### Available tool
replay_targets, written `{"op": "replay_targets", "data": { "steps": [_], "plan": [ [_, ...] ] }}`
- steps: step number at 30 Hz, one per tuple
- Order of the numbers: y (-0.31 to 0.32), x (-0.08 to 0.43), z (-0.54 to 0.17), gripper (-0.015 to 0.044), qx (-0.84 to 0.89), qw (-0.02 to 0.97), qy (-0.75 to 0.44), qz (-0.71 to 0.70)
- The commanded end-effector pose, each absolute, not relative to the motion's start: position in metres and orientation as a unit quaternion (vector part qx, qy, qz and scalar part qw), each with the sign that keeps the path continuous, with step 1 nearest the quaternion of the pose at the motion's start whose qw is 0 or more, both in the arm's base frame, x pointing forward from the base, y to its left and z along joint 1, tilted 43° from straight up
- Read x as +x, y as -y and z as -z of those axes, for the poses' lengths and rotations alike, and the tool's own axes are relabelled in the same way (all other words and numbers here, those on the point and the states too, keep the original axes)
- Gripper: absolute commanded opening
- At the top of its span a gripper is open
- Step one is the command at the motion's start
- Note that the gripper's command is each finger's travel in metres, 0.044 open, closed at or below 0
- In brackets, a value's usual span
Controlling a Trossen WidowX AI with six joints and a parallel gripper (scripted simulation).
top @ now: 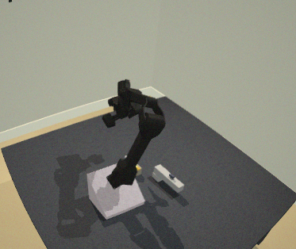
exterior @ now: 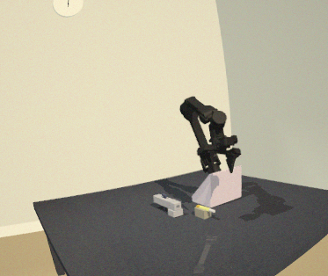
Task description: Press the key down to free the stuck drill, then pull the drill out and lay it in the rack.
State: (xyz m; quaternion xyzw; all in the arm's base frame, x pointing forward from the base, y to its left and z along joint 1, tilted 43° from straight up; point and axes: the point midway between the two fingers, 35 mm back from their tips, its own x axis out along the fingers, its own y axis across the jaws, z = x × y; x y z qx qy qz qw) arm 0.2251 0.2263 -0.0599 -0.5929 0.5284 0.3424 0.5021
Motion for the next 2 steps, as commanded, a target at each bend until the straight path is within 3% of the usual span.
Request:
{"op": "replay_targets", "data": {
  "steps": [1,2],
  "plan": [
    [-0.260,0.218,0.043,0.0440,-0.572,0.546,-0.490,-0.366],
    [-0.271,0.217,0.036,0.0440,-0.569,0.557,-0.476,-0.374]
  ]
}}
